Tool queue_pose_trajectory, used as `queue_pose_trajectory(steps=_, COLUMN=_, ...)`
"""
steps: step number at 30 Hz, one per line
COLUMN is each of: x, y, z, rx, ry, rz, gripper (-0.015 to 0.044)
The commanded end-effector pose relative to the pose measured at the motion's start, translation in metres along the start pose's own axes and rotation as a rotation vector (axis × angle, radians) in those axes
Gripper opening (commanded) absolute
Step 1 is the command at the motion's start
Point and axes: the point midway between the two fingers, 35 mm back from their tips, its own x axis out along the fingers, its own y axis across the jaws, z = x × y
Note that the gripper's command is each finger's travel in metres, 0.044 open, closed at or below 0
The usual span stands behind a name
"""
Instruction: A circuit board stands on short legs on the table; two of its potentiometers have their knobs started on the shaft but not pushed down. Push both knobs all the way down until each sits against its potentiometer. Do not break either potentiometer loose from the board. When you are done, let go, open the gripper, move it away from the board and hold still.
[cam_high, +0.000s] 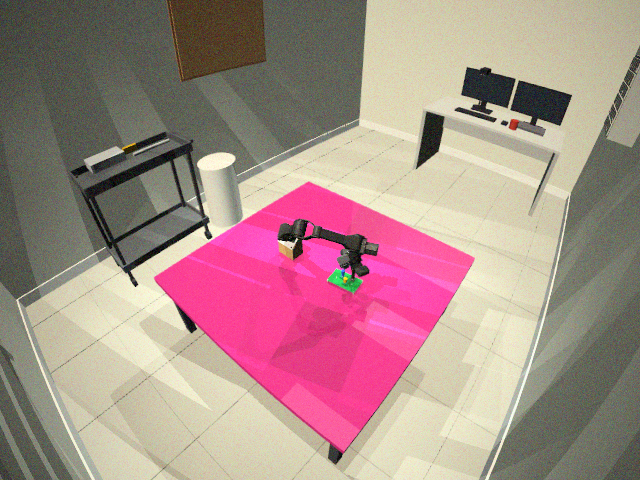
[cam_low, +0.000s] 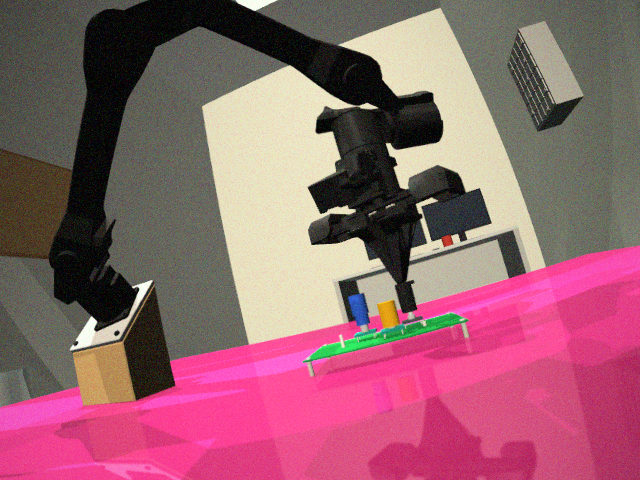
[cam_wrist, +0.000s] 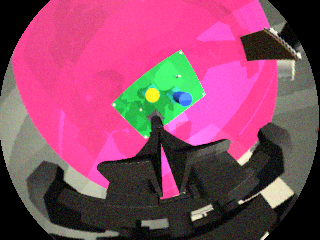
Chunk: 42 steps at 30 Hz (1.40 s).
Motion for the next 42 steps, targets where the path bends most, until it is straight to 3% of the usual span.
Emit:
queue_pose_trajectory(steps=1, x=0.0005, y=0.0006, z=0.0002, rx=-0.003, ry=-0.002, rz=0.004, gripper=0.0)
queue_pose_trajectory(steps=42, x=0.0059, y=0.0006, z=0.0003, rx=-0.003, ry=-0.002, rz=0.004, gripper=0.0)
